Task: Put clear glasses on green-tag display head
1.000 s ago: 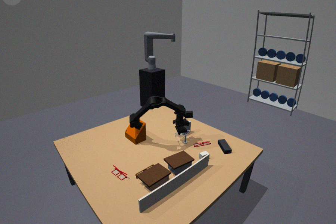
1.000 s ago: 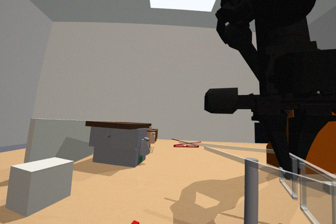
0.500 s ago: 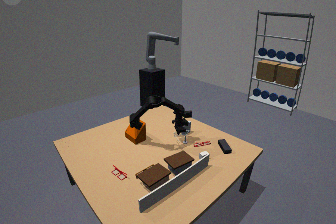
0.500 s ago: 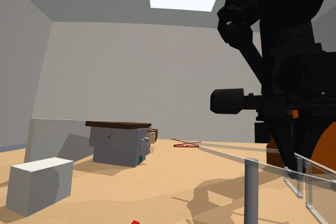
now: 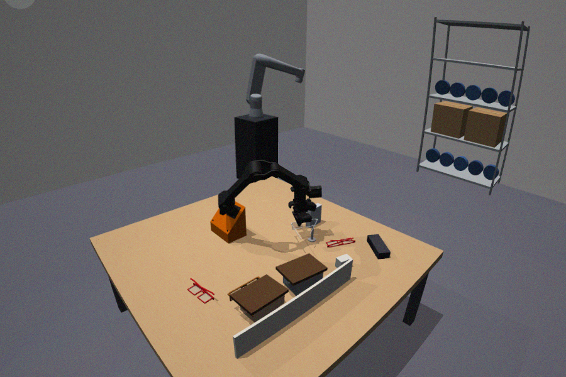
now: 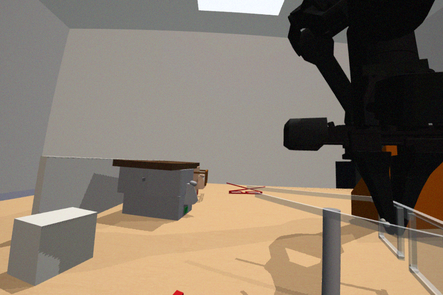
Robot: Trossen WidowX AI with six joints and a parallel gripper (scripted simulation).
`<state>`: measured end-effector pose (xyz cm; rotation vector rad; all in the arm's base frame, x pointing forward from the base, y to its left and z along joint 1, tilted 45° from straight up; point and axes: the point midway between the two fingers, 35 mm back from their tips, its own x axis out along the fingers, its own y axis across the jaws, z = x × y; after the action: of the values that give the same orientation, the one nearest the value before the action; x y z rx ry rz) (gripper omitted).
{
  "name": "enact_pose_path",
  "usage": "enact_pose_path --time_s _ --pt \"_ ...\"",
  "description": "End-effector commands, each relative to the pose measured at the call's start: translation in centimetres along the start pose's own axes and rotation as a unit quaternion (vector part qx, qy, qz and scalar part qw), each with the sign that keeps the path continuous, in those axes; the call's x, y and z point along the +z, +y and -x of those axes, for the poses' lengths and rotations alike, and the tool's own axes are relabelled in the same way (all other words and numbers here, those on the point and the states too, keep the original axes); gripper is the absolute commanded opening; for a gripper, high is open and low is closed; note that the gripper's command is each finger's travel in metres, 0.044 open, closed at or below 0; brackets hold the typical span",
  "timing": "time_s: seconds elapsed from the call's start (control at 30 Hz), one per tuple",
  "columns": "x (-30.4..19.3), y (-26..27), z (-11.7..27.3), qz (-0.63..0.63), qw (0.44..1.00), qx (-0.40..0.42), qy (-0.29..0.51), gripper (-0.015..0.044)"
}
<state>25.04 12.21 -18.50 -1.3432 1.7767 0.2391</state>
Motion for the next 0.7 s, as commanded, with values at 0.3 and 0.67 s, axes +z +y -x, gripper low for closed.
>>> enact_pose_path --time_s 0.3,0.67 --pt "-0.74 0.58 -0.06 0.0 1.0 0.004 0.002 0.0" --pt "-1.2 0.87 -0.06 0.0 1.0 0.004 0.002 0.0"
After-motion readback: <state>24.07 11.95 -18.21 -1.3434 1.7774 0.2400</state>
